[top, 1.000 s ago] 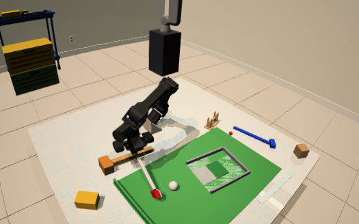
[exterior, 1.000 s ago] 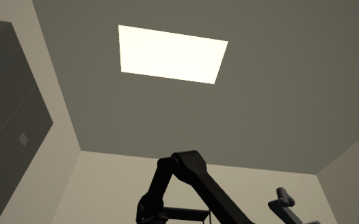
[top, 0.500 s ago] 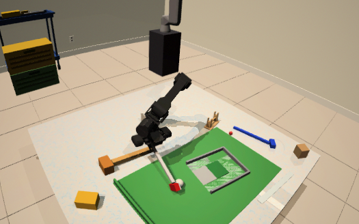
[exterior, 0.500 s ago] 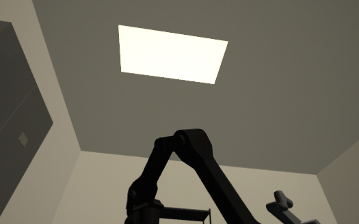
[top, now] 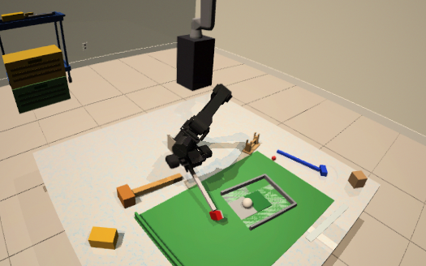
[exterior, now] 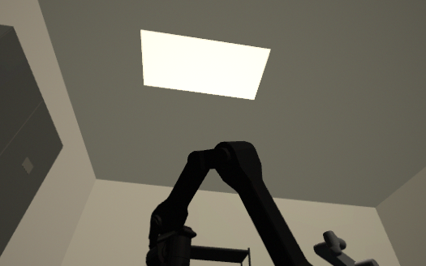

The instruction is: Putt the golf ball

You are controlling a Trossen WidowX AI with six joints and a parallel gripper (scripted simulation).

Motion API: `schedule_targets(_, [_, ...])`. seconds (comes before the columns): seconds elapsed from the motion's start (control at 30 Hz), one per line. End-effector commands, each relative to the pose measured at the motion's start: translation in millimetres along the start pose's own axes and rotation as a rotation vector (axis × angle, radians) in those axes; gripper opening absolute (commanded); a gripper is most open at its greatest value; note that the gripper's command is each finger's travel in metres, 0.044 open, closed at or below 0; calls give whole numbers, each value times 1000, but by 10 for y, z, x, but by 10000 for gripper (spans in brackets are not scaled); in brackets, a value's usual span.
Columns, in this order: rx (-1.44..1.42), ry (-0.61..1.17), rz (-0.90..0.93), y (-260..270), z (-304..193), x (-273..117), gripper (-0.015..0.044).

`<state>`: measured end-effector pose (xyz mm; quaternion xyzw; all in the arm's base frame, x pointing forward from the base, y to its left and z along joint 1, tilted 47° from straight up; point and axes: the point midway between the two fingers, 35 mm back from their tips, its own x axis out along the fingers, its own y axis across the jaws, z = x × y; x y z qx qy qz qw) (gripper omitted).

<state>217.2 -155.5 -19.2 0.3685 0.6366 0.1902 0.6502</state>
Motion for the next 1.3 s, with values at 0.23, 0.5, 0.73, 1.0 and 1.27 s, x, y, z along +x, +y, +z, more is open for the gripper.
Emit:
schedule_targets(0.23, [-10,-13,-11,1,8,-464,0])
schedule_targets(0.5, [-2,-13,-7,-3,4,-384,0])
schedule_targets(0.73, [-2,-13,-7,-3,4,-384,0])
schedule_targets(1.0, [-2,-13,-7,-3,4,-384,0])
schedule_targets(1.27, [-2,-13,-7,-3,4,-384,0])
